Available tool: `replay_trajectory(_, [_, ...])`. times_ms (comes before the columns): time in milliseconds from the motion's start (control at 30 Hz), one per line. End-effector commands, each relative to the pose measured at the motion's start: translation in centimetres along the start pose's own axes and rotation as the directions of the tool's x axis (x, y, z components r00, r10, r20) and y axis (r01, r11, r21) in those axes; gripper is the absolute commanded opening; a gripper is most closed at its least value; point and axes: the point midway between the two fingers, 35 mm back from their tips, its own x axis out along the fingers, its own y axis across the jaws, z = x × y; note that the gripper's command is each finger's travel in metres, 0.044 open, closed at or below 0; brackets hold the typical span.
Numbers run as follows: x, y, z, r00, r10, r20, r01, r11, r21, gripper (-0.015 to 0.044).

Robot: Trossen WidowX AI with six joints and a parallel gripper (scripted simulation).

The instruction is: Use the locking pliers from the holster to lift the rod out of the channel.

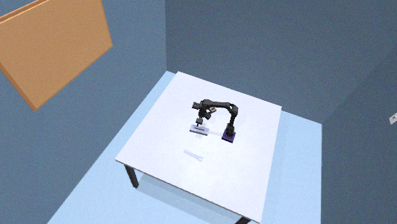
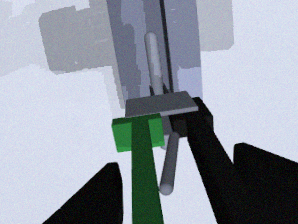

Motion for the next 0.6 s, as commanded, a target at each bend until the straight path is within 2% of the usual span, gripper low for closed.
replay_trajectory(0, [-0.7,0.0,-0.4,0.999,0.003,-0.034,-0.003,1.000,0.003,0.0102])
replay_trajectory(567, [-2.7,-0.3,-1.4,0.990,0.003,-0.138,-0.003,1.000,0.001,0.0102])
